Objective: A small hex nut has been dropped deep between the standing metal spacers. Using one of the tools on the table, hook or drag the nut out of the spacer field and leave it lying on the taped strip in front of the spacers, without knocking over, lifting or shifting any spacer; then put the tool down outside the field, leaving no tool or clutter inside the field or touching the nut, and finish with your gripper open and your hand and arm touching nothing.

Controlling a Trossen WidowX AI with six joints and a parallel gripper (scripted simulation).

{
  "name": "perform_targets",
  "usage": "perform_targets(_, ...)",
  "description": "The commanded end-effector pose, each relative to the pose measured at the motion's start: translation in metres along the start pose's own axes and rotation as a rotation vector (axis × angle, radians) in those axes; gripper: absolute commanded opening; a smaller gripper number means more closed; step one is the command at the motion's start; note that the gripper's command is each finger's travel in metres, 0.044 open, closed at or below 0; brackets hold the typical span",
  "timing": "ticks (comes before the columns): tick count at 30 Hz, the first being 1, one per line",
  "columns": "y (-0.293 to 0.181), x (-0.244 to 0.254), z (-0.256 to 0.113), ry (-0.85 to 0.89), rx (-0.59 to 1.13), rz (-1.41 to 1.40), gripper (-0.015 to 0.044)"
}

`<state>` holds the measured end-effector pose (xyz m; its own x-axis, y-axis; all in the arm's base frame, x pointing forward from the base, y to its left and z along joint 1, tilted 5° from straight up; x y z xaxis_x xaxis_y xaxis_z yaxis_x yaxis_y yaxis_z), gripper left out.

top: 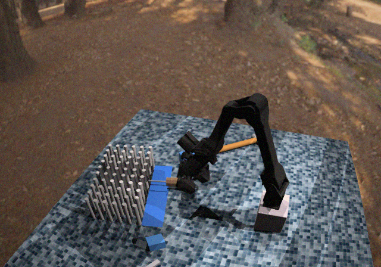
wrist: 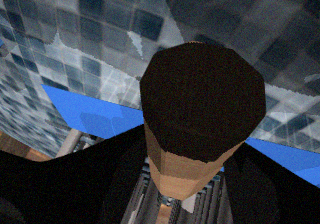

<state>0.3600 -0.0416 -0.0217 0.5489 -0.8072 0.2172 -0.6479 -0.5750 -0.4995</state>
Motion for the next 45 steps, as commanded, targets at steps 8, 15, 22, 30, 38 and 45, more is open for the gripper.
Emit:
perform_targets(8, -0.008, 0.005, 0.004, 0.01, 0.004, 0.001, 0.0)
perform_targets(15, -0.012, 0.006, 0.006, 0.01, 0.005, 0.001, 0.0)
perform_targets(22, -0.016, 0.007, 0.009, 0.01, 0.006, 0.001, 0.0)
perform_targets(30, -0.02, 0.008, 0.011, 0.01, 0.006, 0.002, 0.0)
perform_targets(38, -0.024, 0.009, 0.014, 0.01, 0.007, 0.002, 0.0)
perform_targets(45, -0.028, 0.01, 0.016, 0.011, 0.008, 0.002, 0.0)
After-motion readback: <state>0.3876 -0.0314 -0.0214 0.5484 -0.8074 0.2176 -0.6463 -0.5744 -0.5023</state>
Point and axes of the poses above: the point midway between the two fingers, 35 mm back from their tips, its own z axis out along the fingers, its own x axis across the jaws, y = z × x, the point moved 4 cm from there along -z, back along the fingers, and after that the axes turned 15 degrees about -z, right-handed, at the moved point
